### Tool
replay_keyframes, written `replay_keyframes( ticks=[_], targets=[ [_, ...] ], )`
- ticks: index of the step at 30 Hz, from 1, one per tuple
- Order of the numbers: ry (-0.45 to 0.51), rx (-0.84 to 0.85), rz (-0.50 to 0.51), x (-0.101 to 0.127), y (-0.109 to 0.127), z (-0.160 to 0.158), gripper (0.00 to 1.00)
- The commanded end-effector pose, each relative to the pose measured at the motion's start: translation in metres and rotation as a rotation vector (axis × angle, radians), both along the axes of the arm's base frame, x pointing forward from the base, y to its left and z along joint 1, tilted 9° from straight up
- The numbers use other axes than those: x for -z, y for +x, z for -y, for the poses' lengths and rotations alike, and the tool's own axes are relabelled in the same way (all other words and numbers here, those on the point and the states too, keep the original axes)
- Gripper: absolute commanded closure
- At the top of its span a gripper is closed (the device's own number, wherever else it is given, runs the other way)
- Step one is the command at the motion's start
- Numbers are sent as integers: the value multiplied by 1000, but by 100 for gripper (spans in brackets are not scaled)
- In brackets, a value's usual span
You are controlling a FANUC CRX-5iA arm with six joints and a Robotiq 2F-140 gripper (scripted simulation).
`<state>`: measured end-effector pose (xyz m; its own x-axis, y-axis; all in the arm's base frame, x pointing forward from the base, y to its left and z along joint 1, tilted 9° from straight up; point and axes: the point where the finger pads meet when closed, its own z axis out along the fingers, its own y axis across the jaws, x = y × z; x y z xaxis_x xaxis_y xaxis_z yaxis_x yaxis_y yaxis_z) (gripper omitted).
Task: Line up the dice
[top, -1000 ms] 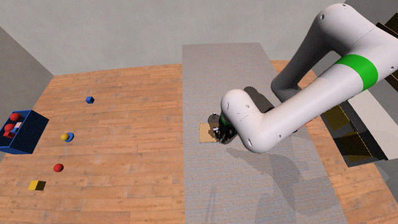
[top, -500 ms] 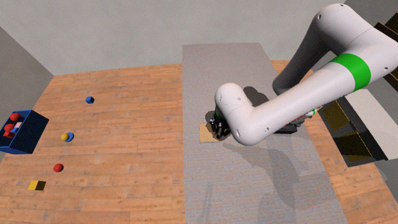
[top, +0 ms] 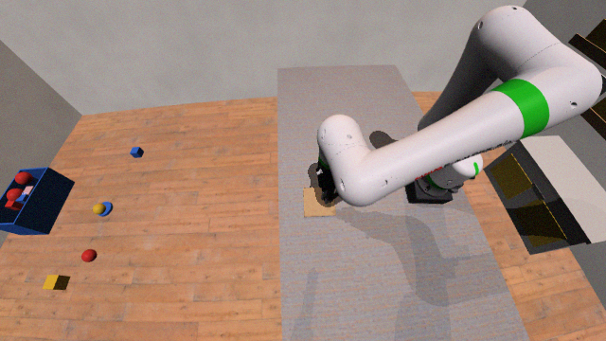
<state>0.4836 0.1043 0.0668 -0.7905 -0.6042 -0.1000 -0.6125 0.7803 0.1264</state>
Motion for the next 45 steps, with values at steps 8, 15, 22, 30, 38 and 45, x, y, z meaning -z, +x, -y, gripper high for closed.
replay_keyframes(
  ticks=[8, 15, 22, 30, 38, 45],
  targets=[
    [-6, 374, -60, 3, 16, 28, 93],
    [-5, 502, -80, 5, 21, 38, 93],
    [-5, 502, -80, 5, 21, 38, 93],
    [-5, 503, -80, 7, 21, 37, 93],
    [-5, 503, -80, 21, 21, 35, 93],
    [-5, 503, -80, 52, 21, 30, 93]
  ],
)
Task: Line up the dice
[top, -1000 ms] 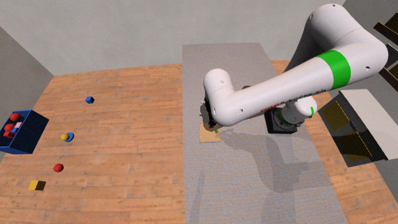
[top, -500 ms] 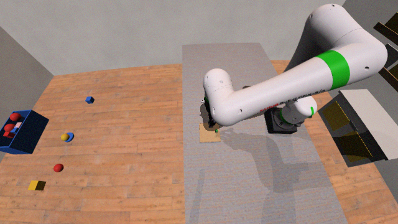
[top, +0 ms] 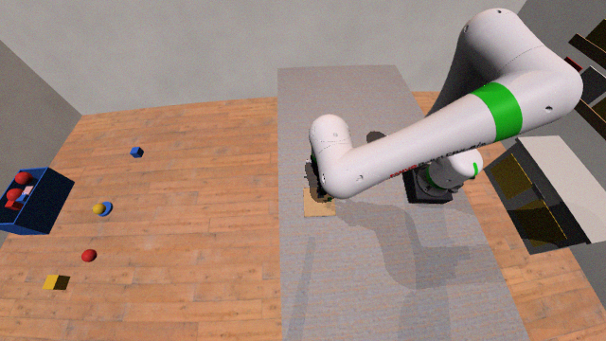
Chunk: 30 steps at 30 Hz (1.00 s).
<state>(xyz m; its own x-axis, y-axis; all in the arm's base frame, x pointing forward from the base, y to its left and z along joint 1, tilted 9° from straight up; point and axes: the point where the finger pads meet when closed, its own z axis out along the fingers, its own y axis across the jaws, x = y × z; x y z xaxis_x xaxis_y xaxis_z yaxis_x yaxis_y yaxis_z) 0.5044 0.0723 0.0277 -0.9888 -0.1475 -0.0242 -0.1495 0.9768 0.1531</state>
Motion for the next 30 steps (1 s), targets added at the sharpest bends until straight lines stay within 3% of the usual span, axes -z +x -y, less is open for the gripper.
replay_keyframes(
  ticks=[1, 14, 30],
  targets=[
    [0, 0, 1, 18, 1, -3, 93],
    [0, 0, 1, 57, 1, -10, 93],
    [0, 0, 1, 60, 1, -10, 93]
  ],
)
